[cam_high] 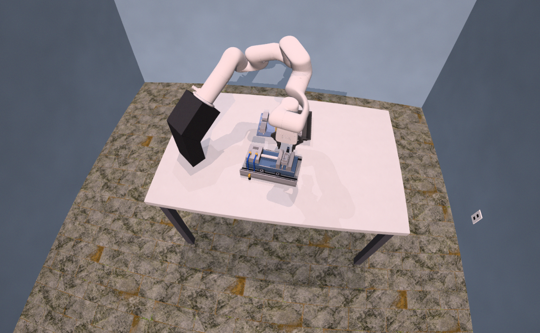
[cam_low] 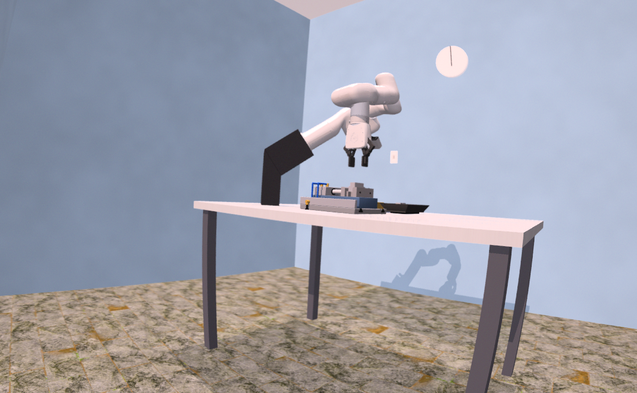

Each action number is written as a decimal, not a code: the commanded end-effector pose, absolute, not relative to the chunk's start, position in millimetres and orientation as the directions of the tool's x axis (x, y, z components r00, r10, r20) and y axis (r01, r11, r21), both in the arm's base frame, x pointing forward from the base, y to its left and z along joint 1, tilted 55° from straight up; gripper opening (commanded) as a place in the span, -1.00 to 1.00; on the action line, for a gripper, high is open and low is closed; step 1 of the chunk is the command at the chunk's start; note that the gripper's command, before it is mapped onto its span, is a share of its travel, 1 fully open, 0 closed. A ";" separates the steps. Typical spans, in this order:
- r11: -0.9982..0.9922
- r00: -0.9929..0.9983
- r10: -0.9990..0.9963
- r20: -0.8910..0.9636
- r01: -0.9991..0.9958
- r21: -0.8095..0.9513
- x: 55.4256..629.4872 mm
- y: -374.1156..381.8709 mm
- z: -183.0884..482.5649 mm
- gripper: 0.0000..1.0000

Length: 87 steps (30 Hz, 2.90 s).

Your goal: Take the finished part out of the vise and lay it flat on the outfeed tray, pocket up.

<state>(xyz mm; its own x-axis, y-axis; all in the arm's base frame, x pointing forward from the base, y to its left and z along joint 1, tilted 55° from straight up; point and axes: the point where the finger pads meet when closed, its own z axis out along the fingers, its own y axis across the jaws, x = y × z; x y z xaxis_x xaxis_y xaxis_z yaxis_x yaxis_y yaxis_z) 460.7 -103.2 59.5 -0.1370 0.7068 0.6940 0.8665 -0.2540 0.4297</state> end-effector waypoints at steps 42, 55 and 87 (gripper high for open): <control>-0.256 -0.135 0.709 0.692 0.865 0.431 488.4 -67.8 27.0 0.37; -0.256 -0.135 0.709 0.692 0.865 0.431 488.6 -67.4 26.7 0.37; -0.256 -0.135 0.709 0.692 0.865 0.431 489.5 -68.5 26.2 0.37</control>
<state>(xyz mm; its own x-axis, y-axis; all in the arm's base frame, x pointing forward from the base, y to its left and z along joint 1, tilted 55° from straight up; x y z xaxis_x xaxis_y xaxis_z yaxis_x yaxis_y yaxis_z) 489.5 -66.3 25.6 -0.1370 0.7068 0.6941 0.8665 -0.2540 0.4297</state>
